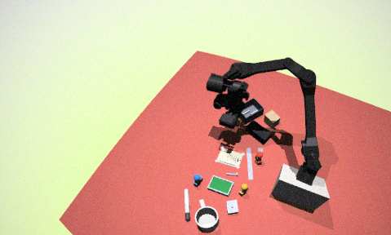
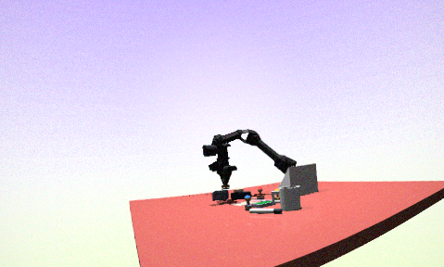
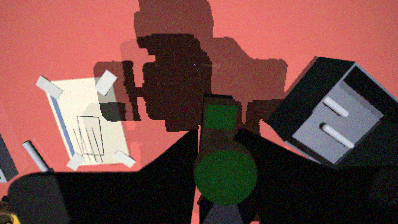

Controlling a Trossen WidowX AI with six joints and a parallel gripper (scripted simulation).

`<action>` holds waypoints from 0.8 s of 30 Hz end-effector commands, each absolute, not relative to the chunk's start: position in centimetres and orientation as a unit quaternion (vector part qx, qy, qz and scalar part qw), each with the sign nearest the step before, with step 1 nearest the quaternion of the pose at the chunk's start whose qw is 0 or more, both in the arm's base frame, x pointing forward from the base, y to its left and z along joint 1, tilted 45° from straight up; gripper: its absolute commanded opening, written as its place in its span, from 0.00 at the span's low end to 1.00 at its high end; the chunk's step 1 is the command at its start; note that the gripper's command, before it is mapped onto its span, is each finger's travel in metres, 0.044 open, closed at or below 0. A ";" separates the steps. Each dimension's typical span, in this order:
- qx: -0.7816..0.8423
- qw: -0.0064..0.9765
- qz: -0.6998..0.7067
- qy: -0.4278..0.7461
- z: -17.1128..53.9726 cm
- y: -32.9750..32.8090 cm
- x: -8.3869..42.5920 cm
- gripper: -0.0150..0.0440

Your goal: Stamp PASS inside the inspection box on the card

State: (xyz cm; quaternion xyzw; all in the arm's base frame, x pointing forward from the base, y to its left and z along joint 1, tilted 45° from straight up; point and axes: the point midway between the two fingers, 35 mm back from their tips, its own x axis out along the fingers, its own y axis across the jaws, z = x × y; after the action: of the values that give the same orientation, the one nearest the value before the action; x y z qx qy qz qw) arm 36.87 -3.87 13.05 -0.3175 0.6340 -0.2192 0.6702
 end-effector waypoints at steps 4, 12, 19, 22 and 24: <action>-0.321 0.670 -0.216 0.634 12.5 -4.4 37.1 0.25; -0.321 0.670 -0.216 0.633 11.5 -5.3 37.3 0.25; -0.321 0.670 -0.216 0.633 10.7 -6.1 37.5 0.25; -0.321 0.670 -0.216 0.633 10.4 -6.4 37.5 0.25; -0.322 0.670 -0.216 0.633 10.2 -6.7 37.5 0.25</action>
State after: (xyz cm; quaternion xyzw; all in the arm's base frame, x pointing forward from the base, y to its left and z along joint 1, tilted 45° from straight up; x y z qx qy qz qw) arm 37.57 -6.40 10.49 -0.3183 0.6320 -0.2182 0.6721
